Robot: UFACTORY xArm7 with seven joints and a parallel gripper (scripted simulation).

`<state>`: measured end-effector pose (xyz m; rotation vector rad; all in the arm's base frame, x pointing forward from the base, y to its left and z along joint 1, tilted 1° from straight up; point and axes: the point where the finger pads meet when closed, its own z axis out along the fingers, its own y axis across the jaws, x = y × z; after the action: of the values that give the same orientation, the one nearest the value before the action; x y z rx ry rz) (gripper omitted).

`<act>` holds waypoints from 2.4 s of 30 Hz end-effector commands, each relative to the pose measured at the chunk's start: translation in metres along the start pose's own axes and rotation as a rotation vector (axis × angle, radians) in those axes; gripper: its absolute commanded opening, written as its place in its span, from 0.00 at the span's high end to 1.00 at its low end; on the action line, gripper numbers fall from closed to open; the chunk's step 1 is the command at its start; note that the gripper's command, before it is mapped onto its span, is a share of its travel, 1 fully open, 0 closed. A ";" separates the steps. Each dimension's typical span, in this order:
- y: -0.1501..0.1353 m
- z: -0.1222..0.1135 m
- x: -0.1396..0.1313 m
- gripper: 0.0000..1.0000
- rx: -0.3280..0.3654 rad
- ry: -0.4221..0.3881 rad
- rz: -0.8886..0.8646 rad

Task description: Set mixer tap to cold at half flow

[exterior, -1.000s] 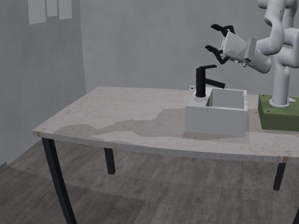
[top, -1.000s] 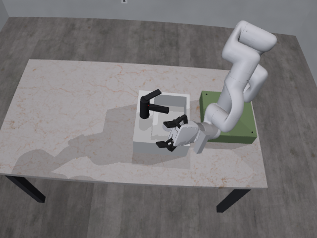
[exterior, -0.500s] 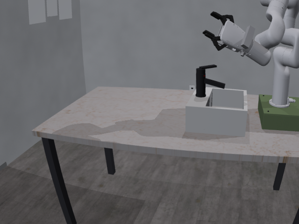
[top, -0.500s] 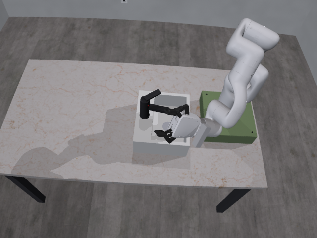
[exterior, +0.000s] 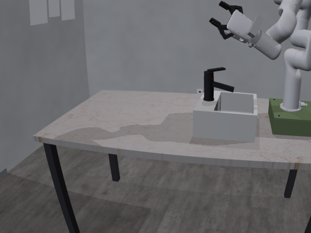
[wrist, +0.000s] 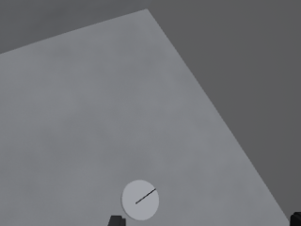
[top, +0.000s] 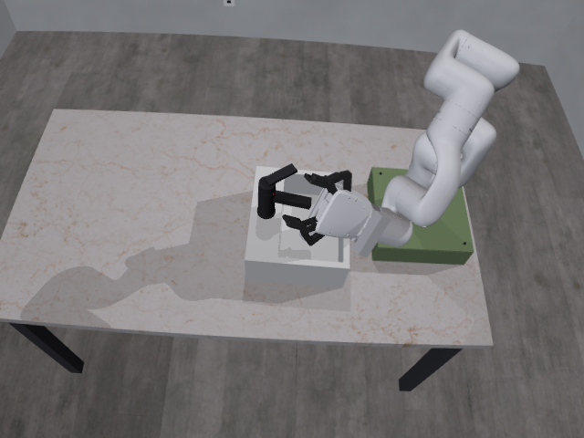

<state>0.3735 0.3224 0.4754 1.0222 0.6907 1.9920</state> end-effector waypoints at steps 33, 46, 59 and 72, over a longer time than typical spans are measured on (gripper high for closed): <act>0.116 0.042 -0.045 0.00 -0.167 -0.297 0.088; 0.151 0.049 -0.075 0.00 -0.190 -0.434 0.130; 0.178 0.052 -0.110 0.00 -0.186 -0.578 0.173; 0.178 0.052 -0.110 0.00 -0.186 -0.578 0.173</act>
<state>0.3891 0.1407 0.5864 1.4859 0.1106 1.7262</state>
